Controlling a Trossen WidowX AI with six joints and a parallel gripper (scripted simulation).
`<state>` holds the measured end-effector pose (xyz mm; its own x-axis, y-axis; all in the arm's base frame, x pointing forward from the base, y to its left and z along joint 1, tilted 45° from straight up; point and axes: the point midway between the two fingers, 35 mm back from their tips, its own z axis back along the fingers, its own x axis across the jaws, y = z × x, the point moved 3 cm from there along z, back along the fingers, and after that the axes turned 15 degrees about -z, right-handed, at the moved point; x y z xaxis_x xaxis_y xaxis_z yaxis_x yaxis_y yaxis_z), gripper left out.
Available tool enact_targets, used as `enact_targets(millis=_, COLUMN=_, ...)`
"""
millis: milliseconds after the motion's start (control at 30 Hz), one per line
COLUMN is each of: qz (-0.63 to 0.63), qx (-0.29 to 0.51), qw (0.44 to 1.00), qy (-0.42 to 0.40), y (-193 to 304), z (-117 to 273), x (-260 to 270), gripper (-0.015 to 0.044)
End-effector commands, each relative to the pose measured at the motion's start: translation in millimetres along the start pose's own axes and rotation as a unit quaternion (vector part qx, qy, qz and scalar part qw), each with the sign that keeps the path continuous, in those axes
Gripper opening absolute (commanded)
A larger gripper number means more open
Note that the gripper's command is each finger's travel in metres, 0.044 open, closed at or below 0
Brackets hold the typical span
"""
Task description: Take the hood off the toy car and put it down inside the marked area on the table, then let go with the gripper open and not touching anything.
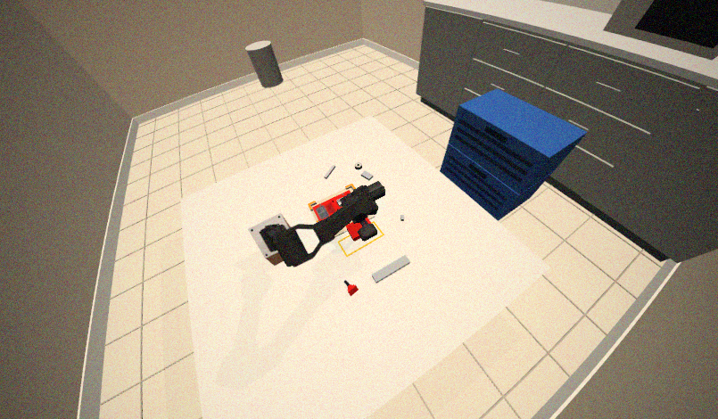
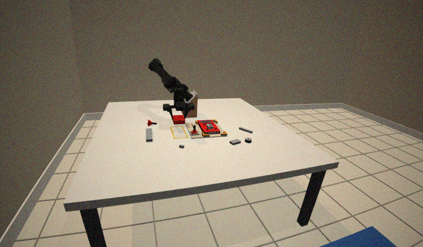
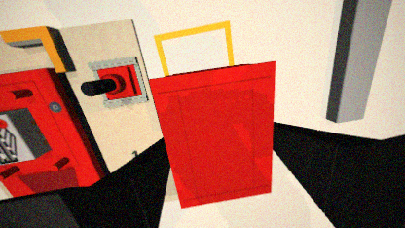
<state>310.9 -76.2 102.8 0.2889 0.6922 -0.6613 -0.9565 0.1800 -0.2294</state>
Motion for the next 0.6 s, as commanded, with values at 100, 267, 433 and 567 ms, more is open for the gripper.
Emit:
enact_targets(millis=100, qz=0.004, qx=0.002, qw=1.000, qy=0.001, y=2.0, z=-7.6, x=1.0, gripper=0.0000)
enact_targets(millis=267, qz=0.004, qx=0.002, qw=1.000, qy=0.001, y=1.9, z=-12.2, x=0.9, gripper=0.0000)
enact_targets(millis=433, qz=0.004, qx=0.002, qw=1.000, qy=0.001, y=2.0, z=-16.8, x=0.8, gripper=0.0000)
enact_targets(millis=567, qz=0.004, qx=0.002, qw=1.000, qy=0.002, y=2.0, z=-20.4, x=0.7, gripper=0.0000)
